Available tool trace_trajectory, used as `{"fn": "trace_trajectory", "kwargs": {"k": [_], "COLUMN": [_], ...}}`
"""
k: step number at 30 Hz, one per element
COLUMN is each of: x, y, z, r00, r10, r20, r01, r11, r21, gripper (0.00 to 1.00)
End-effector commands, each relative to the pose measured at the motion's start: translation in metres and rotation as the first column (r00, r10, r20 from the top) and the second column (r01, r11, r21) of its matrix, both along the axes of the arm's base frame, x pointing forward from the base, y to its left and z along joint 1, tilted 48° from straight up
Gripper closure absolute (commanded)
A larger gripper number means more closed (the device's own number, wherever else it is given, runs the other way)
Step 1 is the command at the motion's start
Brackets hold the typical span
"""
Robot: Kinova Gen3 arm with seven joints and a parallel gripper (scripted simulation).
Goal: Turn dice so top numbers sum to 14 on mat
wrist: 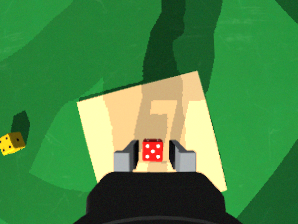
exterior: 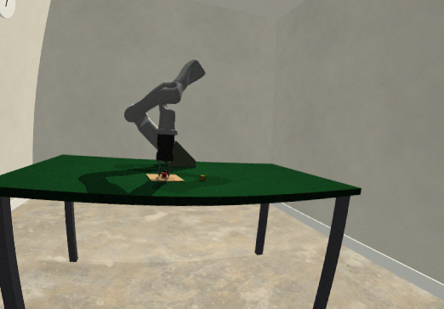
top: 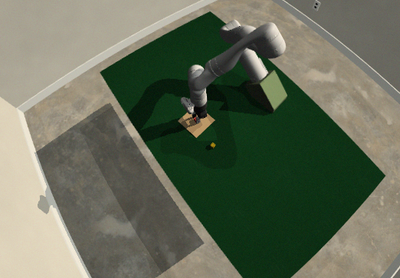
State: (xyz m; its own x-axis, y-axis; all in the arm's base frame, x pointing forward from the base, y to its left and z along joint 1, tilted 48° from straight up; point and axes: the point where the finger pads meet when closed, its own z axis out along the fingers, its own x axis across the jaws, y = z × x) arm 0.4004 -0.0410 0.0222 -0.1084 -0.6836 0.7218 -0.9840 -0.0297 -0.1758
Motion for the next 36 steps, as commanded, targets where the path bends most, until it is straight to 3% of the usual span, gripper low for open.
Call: {"fn": "trace_trajectory", "kwargs": {"k": [1, 18, 27, 28, 36], "x": [0.0, -0.01, -0.011, -0.011, -0.011], "y": [0.007, 0.059, 0.065, 0.065, 0.065], "z": [0.004, 0.052, 0.058, 0.058, 0.058], "r00": [1.0, 1.0, 1.0, 1.0, 1.0], "r10": [0.006, 0.006, 0.006, 0.006, 0.006], "r20": [0.002, 0.002, 0.002, 0.002, 0.002], "r01": [-0.006, -0.006, -0.006, -0.006, -0.006], "r11": [1.0, 1.0, 1.0, 1.0, 1.0], "r21": [0.003, 0.003, 0.003, 0.003, 0.003], "gripper": [0.3, 0.3, 0.3, 0.0, 0.0]}}
